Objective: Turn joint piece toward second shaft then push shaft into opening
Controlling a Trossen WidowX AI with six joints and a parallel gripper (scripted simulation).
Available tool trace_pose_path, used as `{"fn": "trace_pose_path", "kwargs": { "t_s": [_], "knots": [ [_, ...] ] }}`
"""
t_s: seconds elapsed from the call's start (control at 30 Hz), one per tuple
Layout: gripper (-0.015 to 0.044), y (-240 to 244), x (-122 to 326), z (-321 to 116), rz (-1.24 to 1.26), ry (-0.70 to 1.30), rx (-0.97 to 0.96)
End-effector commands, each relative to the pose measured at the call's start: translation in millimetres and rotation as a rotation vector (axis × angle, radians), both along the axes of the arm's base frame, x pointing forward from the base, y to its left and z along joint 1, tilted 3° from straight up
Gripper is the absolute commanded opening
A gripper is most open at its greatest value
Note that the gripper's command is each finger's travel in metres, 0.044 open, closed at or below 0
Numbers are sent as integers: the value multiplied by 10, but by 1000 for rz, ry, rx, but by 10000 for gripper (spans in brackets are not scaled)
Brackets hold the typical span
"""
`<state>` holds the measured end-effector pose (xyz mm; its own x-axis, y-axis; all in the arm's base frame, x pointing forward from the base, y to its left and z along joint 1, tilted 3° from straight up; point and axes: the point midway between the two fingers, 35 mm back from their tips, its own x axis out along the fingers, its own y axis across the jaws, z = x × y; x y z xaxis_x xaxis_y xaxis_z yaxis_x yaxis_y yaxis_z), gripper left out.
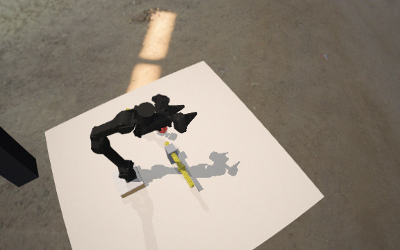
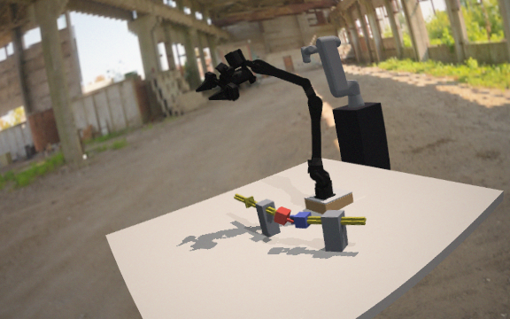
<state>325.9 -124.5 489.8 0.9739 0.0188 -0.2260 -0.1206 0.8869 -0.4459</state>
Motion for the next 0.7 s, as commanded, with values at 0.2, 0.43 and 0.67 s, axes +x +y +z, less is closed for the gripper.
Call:
{"fn": "trace_pose_path", "kwargs": {
  "t_s": [0.2,0.43,0.67],
  "knots": [
    [440,239,366,-626,-7,231,233],
    [440,551,550,-1008,20,377,332],
    [440,816,640,-1433,-21,560,420]
  ]
}}
